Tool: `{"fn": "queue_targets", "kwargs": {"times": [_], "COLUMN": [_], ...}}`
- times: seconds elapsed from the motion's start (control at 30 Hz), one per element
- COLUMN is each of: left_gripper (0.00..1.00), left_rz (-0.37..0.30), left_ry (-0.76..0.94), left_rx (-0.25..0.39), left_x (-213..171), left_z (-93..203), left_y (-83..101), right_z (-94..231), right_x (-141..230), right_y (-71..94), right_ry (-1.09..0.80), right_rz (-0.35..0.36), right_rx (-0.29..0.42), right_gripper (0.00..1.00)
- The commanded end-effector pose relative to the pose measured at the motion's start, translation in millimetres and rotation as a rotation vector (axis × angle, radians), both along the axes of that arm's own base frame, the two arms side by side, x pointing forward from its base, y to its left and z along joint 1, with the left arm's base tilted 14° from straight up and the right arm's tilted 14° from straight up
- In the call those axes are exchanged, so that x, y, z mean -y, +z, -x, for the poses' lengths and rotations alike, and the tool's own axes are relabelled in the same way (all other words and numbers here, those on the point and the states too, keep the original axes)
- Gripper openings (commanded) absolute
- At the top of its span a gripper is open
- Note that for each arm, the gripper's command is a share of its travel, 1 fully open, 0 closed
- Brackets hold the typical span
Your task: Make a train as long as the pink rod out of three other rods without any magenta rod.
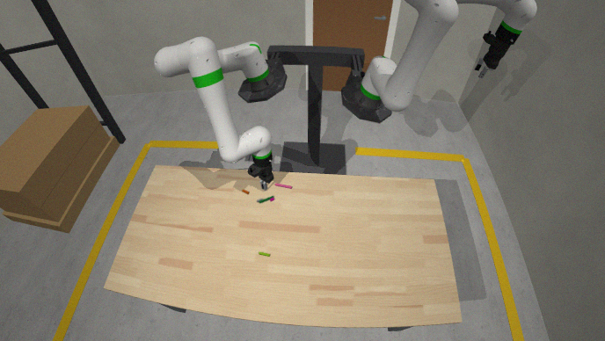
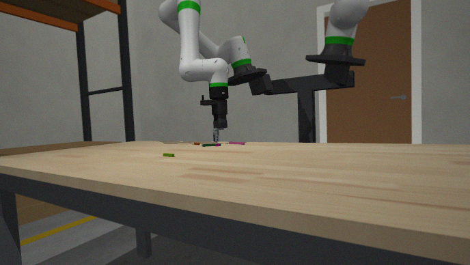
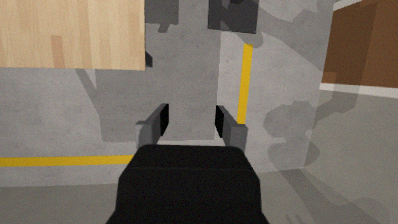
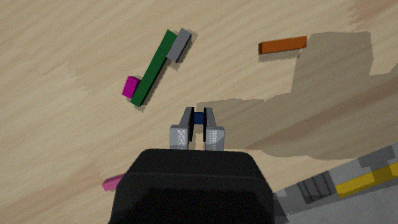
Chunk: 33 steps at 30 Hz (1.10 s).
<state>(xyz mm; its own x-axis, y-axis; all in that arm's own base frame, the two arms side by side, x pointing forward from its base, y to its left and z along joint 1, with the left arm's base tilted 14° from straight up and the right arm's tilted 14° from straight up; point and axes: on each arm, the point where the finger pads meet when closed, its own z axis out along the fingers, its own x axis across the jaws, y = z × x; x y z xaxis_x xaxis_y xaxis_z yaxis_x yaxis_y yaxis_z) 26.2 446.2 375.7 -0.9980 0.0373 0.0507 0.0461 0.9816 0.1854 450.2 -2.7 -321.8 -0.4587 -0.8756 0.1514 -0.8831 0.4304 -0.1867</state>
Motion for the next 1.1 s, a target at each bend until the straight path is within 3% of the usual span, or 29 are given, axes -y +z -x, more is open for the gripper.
{"fn": "queue_targets", "kwargs": {"times": [0.0,0.17,0.3,0.77,0.87,0.93,1.07], "left_gripper": [1.00,1.00,1.00,1.00,1.00,1.00,1.00], "left_rz": [-0.002,-0.002,-0.002,-0.002,-0.002,-0.002,-0.002], "left_ry": [0.000,0.000,0.000,0.000,0.000,0.000,0.000], "left_rx": [0.000,0.000,0.000,0.000,0.000,0.000,0.000], "left_x": [0,0,0,0,0,0,0], "left_z": [0,0,0,0,0,0,0], "left_y": [0.9,0.9,0.9,0.9,0.9,0.9,0.9], "right_z": [2,5,8,7,-10,-10,-21], "right_x": [-5,-14,-18,-21,-60,-60,-98], "right_y": [23.6,60.2,80.3,86.2,78.0,78.0,70.3], "right_ry": [0.000,0.000,0.000,0.005,0.141,0.141,0.263], "right_rz": [0.000,0.000,0.000,0.000,0.015,0.015,0.028], "right_rx": [0.001,0.001,0.001,0.000,-0.030,-0.030,-0.058], "right_gripper": [0.24,0.24,0.24,0.24,0.24,0.24,0.24]}}
